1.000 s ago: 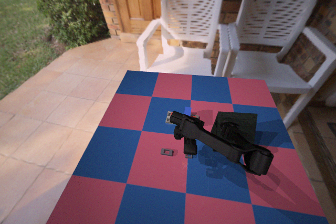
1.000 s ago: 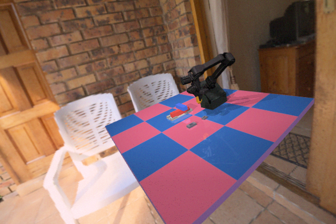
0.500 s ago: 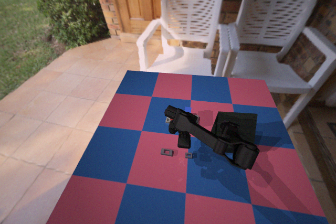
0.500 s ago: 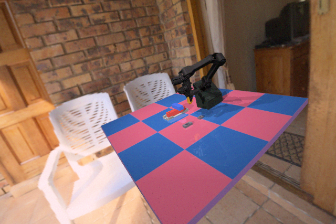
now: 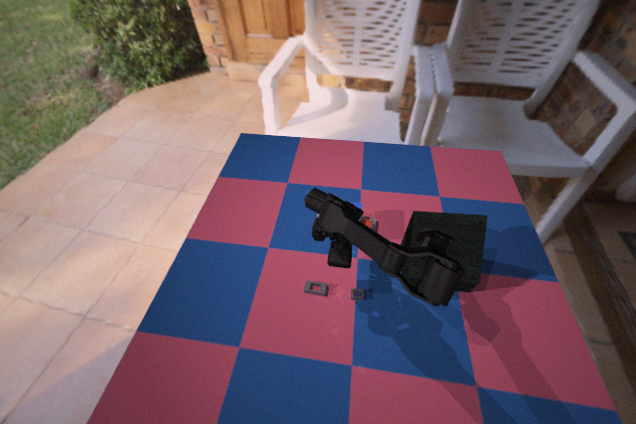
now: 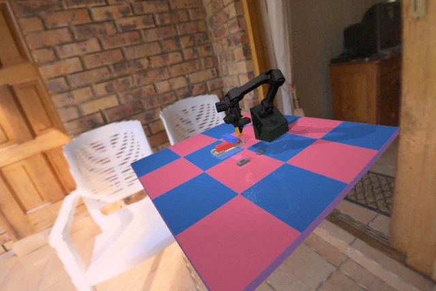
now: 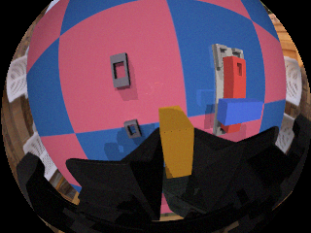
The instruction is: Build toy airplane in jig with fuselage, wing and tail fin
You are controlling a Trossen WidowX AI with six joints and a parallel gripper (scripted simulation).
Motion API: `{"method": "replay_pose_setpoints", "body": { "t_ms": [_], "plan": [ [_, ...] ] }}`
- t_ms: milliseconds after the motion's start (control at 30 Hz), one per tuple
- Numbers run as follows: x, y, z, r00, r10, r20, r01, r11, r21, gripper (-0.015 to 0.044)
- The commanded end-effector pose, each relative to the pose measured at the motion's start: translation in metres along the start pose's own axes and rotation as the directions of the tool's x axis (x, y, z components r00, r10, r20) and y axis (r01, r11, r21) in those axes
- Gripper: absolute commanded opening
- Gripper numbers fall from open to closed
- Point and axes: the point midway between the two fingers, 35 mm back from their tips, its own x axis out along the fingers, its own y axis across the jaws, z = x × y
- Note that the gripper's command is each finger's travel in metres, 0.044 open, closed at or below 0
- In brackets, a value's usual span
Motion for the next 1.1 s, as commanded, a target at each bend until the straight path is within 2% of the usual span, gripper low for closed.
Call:
{"method": "replay_pose_setpoints", "body": {
  "t_ms": [0, 1067],
  "plan": [
    [-0.001, -0.009, 0.008, 1.000, -0.007, 0.007, 0.007, 1.000, -0.006, 0.0000],
    [0.019, -0.095, 0.046, 1.000, 0.001, 0.009, -0.001, 0.999, 0.039, 0.0000]
  ]
}}
